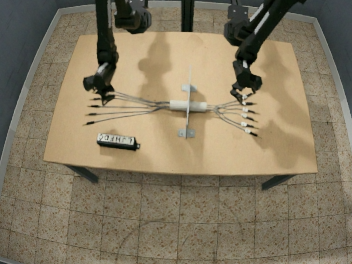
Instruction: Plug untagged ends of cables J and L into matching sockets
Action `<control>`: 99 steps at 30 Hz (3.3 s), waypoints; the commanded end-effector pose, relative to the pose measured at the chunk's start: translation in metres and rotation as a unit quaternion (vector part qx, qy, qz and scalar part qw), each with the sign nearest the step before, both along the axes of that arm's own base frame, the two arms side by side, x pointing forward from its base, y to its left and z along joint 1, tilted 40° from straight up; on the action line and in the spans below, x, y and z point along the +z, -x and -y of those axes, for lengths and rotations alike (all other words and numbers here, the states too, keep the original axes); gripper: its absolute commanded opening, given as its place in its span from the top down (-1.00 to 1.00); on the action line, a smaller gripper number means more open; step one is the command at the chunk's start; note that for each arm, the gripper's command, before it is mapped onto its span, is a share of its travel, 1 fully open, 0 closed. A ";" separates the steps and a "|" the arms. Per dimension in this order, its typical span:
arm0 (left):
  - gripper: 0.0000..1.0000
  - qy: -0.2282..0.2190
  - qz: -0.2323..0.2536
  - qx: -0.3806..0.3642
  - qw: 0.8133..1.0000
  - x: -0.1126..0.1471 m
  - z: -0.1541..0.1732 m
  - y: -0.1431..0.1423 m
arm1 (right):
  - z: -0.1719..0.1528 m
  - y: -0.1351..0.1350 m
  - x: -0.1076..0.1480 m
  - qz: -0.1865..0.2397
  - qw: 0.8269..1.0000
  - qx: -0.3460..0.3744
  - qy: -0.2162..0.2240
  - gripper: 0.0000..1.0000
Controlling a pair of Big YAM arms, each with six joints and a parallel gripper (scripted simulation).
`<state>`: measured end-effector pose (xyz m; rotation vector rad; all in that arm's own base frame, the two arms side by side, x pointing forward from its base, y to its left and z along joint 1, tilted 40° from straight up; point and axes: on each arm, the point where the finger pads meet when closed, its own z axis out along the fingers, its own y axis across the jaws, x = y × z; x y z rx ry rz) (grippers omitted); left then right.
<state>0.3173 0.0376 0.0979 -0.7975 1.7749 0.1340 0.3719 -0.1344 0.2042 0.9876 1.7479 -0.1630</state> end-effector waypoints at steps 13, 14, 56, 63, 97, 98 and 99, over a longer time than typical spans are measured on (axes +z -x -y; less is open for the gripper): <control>-1.00 0.067 0.053 0.097 0.992 -0.015 -0.021 -0.011 | 0.060 0.051 -0.032 0.013 0.986 0.125 0.112 -1.00; -1.00 0.066 0.052 0.096 0.992 -0.015 -0.021 -0.011 | 0.063 0.050 -0.027 0.019 0.985 0.128 0.117 -1.00; 0.30 0.397 -0.098 0.104 0.907 -0.053 -0.064 -0.134 | 0.064 0.056 -0.029 0.034 0.982 0.148 0.109 -1.00; 0.30 0.395 -0.091 0.096 0.909 -0.054 -0.061 -0.144 | 0.064 0.056 -0.029 0.034 0.982 0.148 0.109 -1.00; 0.79 0.394 -0.090 0.095 0.910 -0.064 -0.063 -0.155 | 0.064 0.056 -0.029 0.034 0.982 0.148 0.109 -1.00; 0.81 0.394 -0.090 0.095 0.910 -0.064 -0.063 -0.155 | 0.064 0.056 -0.029 0.034 0.982 0.148 0.109 -1.00; 0.84 0.394 -0.090 0.095 0.910 -0.064 -0.063 -0.155 | 0.064 0.056 -0.029 0.034 0.982 0.148 0.109 -1.00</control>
